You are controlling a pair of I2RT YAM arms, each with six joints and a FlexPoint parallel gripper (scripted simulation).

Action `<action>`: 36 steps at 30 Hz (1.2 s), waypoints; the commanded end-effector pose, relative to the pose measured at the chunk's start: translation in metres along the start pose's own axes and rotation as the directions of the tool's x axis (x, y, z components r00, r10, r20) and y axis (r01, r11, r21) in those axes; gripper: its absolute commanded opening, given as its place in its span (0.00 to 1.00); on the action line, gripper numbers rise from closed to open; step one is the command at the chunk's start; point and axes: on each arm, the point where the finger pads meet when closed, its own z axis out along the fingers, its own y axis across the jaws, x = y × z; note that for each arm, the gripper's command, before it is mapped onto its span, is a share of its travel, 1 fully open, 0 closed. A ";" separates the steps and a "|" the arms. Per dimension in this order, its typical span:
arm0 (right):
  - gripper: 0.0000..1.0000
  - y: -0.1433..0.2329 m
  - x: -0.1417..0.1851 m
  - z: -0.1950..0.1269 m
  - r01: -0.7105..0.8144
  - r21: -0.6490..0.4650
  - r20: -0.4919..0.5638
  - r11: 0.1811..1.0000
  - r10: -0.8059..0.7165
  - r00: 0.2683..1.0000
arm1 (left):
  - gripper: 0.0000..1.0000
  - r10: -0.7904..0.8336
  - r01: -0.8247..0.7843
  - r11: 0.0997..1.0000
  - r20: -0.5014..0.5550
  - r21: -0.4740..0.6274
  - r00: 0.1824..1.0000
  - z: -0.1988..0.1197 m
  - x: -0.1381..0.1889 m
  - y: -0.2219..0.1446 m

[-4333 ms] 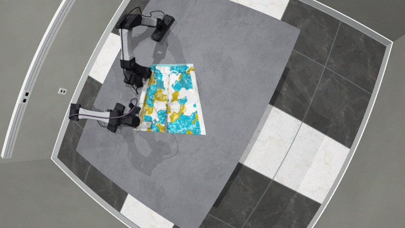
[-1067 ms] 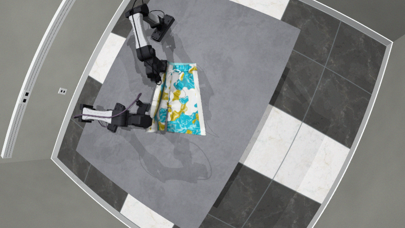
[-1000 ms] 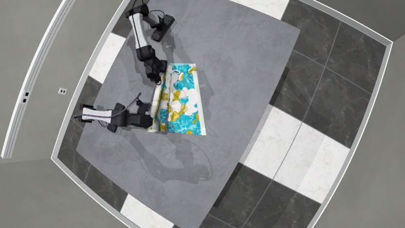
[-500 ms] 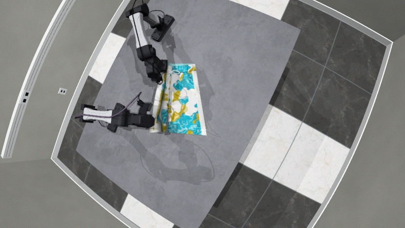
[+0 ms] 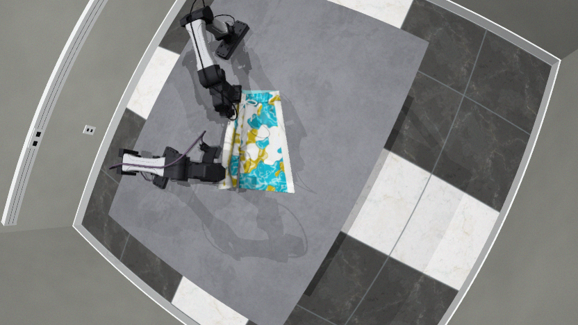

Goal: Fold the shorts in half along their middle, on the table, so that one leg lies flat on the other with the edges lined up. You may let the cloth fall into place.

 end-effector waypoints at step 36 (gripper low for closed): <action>0.00 -0.073 0.009 0.070 0.081 0.063 -0.036 0.995 -0.078 0.996 | 0.00 -0.083 0.083 0.997 -0.094 0.002 0.992 0.035 0.005 0.062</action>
